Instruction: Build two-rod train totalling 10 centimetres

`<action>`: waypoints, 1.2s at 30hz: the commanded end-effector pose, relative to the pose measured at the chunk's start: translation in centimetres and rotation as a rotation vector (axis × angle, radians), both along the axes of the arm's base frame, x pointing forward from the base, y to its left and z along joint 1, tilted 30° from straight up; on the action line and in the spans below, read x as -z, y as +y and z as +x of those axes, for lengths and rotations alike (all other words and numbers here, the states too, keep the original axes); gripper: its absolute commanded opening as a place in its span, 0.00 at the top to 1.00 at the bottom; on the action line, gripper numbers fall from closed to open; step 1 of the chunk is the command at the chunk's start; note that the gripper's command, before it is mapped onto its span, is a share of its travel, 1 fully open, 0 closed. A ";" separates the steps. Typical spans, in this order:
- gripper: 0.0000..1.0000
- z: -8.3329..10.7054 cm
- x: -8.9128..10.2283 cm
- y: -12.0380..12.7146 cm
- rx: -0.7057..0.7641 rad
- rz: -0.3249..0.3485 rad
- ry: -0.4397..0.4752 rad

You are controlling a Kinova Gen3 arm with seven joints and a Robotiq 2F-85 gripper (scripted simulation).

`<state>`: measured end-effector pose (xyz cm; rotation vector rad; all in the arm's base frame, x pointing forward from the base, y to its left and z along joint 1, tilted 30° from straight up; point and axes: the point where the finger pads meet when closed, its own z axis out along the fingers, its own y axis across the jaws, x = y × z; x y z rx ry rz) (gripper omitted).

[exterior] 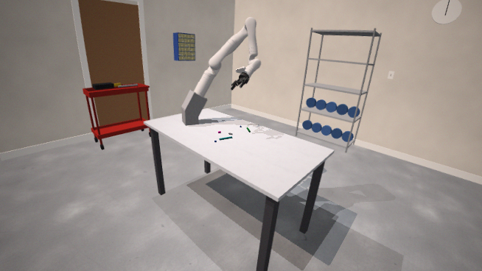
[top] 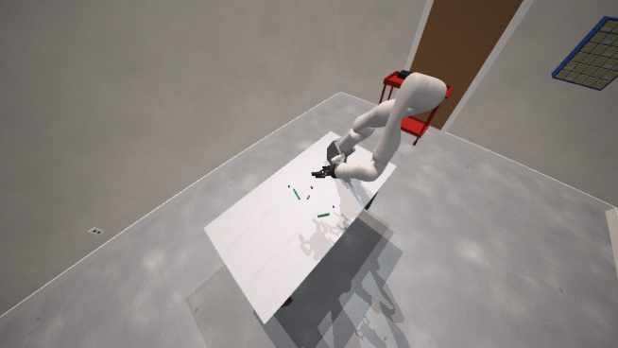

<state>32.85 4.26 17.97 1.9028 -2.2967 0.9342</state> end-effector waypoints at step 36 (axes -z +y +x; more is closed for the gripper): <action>0.00 0.8 0.0 -0.1 -0.019 -0.007 -0.008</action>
